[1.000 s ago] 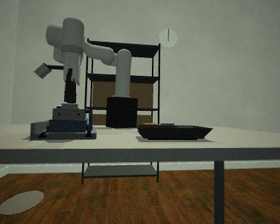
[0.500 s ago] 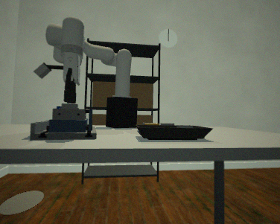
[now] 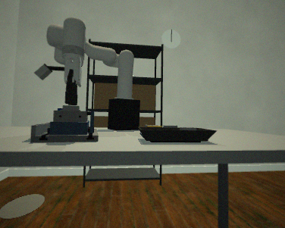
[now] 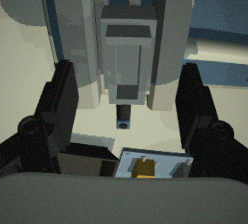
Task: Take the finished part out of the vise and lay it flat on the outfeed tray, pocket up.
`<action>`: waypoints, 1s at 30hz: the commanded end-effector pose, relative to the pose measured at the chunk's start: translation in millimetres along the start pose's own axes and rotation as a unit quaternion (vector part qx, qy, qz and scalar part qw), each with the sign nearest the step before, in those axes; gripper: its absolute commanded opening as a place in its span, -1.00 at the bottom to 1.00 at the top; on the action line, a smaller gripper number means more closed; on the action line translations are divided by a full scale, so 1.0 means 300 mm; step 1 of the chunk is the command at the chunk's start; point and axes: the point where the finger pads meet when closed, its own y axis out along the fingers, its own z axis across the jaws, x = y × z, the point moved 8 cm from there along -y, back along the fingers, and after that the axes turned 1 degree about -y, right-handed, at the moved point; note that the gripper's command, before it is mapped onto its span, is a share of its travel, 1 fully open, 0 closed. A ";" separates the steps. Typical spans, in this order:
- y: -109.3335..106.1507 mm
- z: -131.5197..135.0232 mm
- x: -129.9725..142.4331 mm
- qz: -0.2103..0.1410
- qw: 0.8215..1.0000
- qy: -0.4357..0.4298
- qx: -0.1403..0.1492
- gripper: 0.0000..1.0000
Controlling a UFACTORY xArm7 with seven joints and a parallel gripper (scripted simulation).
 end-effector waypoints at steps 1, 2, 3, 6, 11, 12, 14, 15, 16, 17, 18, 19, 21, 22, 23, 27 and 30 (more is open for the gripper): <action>-0.007 -0.003 -0.001 0.001 1.000 0.000 -0.002 0.37; -0.007 -0.003 -0.001 0.001 1.000 0.000 -0.002 0.37; -0.006 -0.003 -0.001 0.001 1.000 0.000 -0.002 0.37; -0.006 -0.003 -0.001 0.001 1.000 0.000 -0.002 0.37; -0.004 -0.003 -0.001 0.001 1.000 0.000 -0.002 0.37; -0.004 -0.003 -0.001 0.001 1.000 0.000 -0.002 0.37; -0.002 -0.003 -0.001 0.001 1.000 0.000 -0.002 0.37; -0.001 -0.003 -0.001 0.001 1.000 0.000 -0.002 0.37; 0.000 -0.003 -0.001 0.001 1.000 0.000 -0.002 0.37; 0.001 -0.003 -0.001 0.001 1.000 0.000 -0.002 0.37; 0.002 -0.003 -0.001 0.001 1.000 0.000 -0.002 0.37; 0.003 -0.003 -0.001 0.001 1.000 0.000 -0.002 0.37; 0.005 -0.003 -0.001 0.001 1.000 0.000 -0.002 0.37; 0.006 -0.003 -0.001 0.001 1.000 0.000 -0.002 0.37; 0.008 -0.003 -0.001 0.001 1.000 0.000 -0.002 0.37; 0.012 -0.003 -0.001 0.001 1.000 0.000 -0.002 0.37; 0.014 -0.003 -0.001 0.001 1.000 0.000 -0.002 0.37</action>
